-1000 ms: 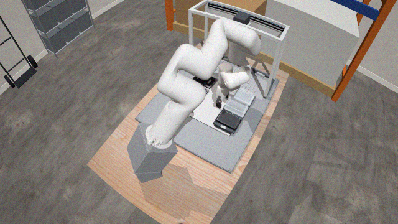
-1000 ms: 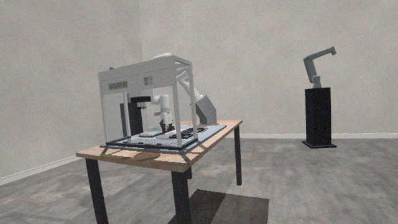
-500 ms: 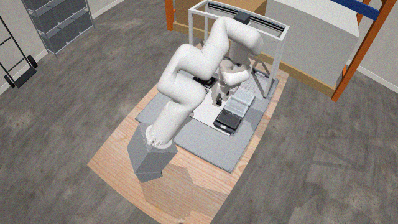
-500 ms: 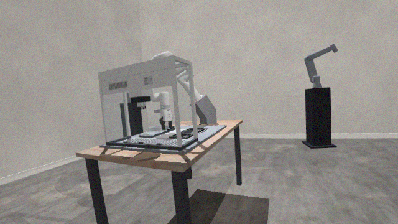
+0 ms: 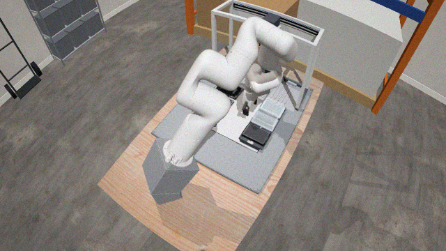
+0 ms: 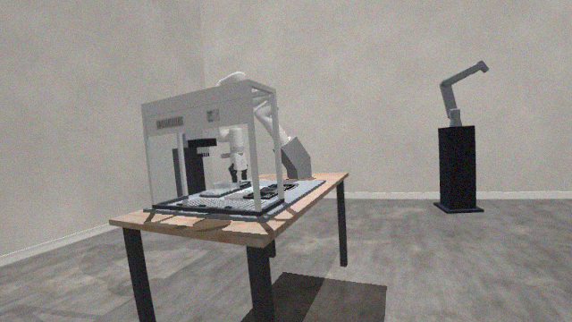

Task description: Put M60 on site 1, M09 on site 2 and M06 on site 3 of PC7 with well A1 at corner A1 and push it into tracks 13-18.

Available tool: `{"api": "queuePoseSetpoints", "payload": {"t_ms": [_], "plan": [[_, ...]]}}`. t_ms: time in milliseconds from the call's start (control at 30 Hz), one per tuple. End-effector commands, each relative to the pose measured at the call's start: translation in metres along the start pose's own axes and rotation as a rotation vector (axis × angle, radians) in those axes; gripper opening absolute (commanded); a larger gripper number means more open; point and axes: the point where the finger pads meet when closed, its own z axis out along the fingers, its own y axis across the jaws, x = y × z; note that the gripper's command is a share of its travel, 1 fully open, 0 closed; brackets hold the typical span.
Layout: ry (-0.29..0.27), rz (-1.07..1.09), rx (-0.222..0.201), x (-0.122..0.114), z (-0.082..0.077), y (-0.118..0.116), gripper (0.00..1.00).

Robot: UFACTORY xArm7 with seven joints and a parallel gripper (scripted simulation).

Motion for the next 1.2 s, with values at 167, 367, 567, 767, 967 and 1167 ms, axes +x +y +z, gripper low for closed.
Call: {"api": "queuePoseSetpoints", "payload": {"t_ms": [167,367,567,767,967,1167], "plan": [[-0.001,0.0,0.0,0.0,-0.016,-0.001,1.0],[-0.001,0.0,0.0,0.0,-0.026,-0.001,1.0],[-0.001,0.0,0.0,0.0,-0.033,-0.001,1.0],[-0.001,0.0,0.0,0.0,-0.043,-0.001,1.0],[-0.001,0.0,0.0,0.0,-0.053,-0.001,1.0],[-0.001,0.0,0.0,0.0,-0.059,-0.001,1.0]]}}
